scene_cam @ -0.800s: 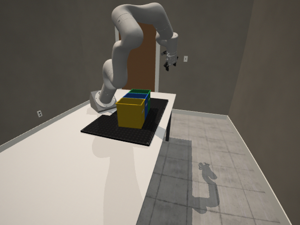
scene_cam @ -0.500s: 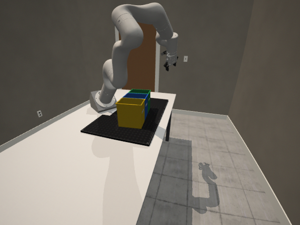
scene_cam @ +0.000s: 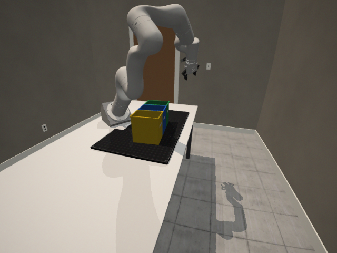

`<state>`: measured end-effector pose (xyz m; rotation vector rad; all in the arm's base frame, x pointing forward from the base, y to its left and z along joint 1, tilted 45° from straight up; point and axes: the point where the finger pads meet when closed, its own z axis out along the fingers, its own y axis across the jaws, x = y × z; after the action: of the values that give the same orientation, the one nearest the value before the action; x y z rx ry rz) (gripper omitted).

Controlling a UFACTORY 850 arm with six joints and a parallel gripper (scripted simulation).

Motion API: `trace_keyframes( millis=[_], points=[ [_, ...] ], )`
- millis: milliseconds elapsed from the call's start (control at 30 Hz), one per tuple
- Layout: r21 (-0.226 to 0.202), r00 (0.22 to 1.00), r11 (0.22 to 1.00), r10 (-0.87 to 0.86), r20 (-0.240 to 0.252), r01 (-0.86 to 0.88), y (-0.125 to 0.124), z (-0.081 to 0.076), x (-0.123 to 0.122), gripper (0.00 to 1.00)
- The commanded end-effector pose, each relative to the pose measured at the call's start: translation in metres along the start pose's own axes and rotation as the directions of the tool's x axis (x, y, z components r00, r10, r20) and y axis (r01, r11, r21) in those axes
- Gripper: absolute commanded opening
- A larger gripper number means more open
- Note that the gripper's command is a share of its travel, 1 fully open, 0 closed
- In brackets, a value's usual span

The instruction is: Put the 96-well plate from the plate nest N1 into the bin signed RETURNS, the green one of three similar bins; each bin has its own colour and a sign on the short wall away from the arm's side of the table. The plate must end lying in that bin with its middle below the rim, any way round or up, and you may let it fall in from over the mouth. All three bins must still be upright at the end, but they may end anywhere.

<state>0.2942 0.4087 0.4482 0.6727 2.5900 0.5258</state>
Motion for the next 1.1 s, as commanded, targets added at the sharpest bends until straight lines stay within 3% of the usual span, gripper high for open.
trace_keyframes(
  millis=[0,200,300,600,767,867,1067],
  points=[
    [0.03,0.993,0.993,0.116,0.013,-0.117,-0.008,0.01,0.012,1.0],
    [0.074,0.961,0.959,0.273,0.038,-0.275,-0.023,0.025,0.029,1.0],
    [0.075,0.961,0.958,0.274,0.039,-0.276,-0.023,0.026,0.03,1.0],
    [0.116,0.859,0.852,0.499,0.113,-0.51,-0.048,0.047,0.055,1.0],
    [0.12,0.786,0.779,0.597,0.16,-0.615,-0.061,0.057,0.067,1.0],
    [0.12,0.786,0.779,0.597,0.16,-0.615,-0.061,0.057,0.067,1.0],
    [0.1,0.654,0.651,0.72,0.234,-0.753,-0.081,0.071,0.084,1.0]
  ],
)
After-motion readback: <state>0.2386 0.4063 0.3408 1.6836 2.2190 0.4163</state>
